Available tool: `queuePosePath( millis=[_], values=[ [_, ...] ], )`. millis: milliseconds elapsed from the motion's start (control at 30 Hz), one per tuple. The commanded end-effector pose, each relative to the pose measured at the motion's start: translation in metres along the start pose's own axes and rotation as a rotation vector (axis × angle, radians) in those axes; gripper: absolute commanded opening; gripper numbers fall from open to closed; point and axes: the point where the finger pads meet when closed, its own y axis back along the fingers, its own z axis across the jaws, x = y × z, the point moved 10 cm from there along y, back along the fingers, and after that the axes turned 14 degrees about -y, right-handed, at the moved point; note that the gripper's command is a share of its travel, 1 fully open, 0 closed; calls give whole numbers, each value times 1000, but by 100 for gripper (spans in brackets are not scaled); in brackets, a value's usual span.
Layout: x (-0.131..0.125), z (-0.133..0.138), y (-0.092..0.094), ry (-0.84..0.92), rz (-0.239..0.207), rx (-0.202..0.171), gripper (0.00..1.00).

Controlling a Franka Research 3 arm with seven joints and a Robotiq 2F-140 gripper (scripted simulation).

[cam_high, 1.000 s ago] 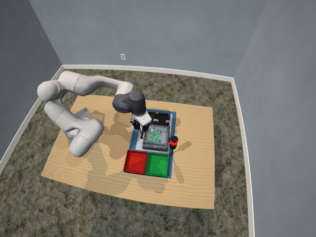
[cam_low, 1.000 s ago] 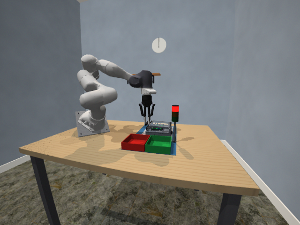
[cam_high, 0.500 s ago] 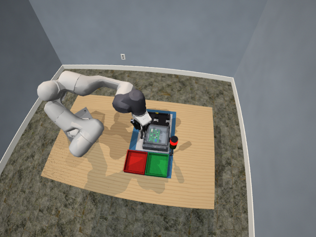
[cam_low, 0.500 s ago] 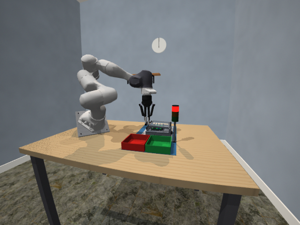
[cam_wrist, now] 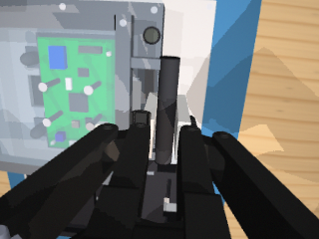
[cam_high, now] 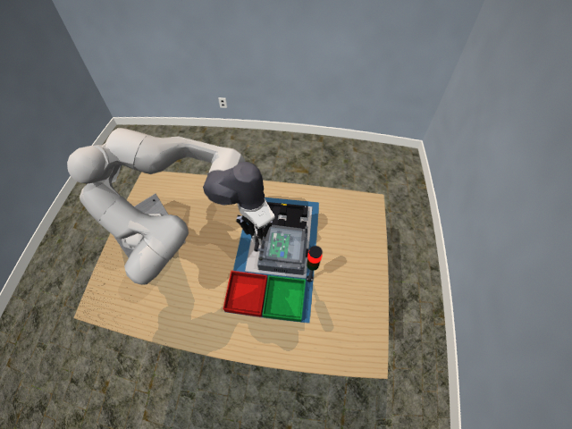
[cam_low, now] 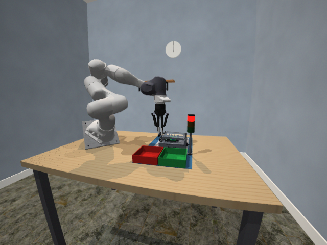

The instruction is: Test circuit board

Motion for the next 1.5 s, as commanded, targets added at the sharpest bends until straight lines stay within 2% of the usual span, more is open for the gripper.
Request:
queuePosePath(
  millis=[0, 500, 767, 1200, 1467],
  values=[
    [0, 0, -1, 1, 0, 1, 0],
    [0, 0, -1, 1, 0, 1, 0],
    [0, -1, 6, 1, 0, 2, 0],
    [-2, -9, 49, 1, 0, 1, 0],
    [-3, -13, 61, 1, 0, 2, 0]
  ],
)
